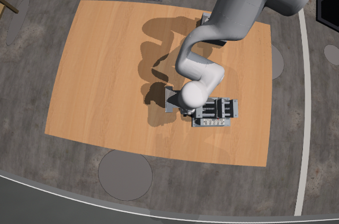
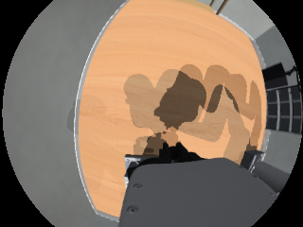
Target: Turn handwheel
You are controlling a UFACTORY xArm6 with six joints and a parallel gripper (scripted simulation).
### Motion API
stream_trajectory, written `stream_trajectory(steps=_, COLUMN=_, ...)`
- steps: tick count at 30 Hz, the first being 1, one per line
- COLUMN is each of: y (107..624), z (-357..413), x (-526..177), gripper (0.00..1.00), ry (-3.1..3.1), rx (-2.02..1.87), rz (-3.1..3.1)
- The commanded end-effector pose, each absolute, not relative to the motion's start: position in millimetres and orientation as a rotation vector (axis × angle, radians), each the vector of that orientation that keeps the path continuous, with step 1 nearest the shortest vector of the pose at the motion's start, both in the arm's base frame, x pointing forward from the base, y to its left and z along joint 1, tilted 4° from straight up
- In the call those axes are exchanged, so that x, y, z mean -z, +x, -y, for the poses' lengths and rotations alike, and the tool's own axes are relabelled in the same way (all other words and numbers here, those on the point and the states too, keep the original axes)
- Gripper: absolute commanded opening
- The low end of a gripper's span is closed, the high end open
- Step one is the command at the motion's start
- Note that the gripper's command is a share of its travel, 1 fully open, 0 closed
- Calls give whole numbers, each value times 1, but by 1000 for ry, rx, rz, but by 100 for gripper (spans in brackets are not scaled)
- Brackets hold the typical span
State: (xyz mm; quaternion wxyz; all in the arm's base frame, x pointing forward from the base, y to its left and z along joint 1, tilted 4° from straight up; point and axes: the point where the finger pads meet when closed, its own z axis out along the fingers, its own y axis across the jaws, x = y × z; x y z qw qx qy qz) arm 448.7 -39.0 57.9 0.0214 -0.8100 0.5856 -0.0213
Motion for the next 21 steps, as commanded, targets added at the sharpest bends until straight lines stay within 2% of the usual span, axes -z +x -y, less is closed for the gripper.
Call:
stream_trajectory(steps=1, y=454, z=38, x=-63, gripper=6, ry=-2508, rx=75, rz=-1812)
stream_trajectory(steps=21, y=467, z=33, x=-70, gripper=6, ry=-2508, rx=75, rz=-1812)
